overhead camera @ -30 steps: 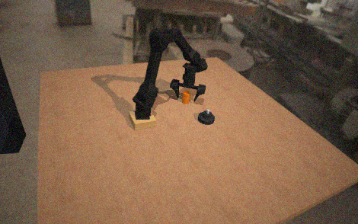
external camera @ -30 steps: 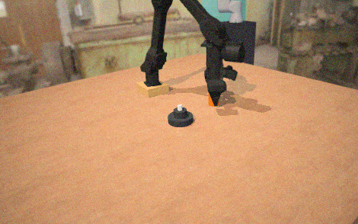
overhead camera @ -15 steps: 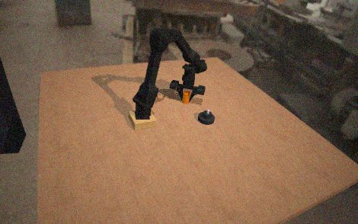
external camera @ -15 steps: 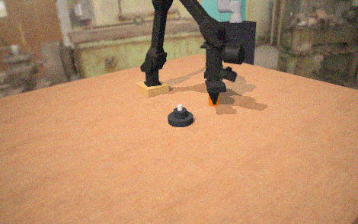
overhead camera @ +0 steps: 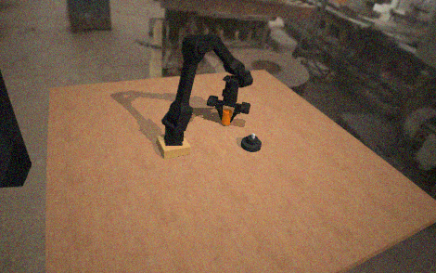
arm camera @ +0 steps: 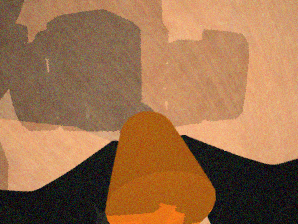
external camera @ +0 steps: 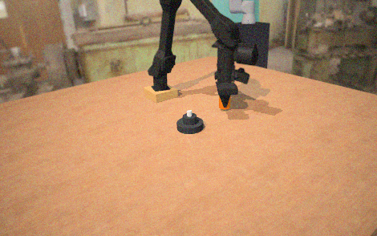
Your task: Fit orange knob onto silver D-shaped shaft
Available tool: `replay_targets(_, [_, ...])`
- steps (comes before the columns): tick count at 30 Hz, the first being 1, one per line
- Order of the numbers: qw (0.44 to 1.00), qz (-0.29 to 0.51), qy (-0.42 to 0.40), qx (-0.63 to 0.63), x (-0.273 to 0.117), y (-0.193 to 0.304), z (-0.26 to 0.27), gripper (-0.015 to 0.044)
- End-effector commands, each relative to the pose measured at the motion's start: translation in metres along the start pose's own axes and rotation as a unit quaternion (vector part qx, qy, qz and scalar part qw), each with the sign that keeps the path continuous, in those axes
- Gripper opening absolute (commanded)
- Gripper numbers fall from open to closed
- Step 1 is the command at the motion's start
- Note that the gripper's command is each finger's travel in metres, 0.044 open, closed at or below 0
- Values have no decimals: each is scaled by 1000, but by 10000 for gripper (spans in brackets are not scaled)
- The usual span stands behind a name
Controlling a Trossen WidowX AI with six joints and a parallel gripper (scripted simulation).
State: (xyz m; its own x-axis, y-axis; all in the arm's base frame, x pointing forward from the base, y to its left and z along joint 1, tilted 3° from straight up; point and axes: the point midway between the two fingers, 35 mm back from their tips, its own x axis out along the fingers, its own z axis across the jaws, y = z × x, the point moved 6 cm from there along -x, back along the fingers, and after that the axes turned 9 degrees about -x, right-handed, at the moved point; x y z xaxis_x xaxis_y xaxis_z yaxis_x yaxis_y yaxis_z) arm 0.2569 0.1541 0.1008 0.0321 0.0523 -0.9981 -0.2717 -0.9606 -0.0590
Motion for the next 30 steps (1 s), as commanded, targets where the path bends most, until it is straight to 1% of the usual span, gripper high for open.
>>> replay_targets(1, [1000, -11, 8, 0, -20, -4, -4, 0])
replay_targets(30, [1000, -11, 9, 0, -111, -3, -4, 0])
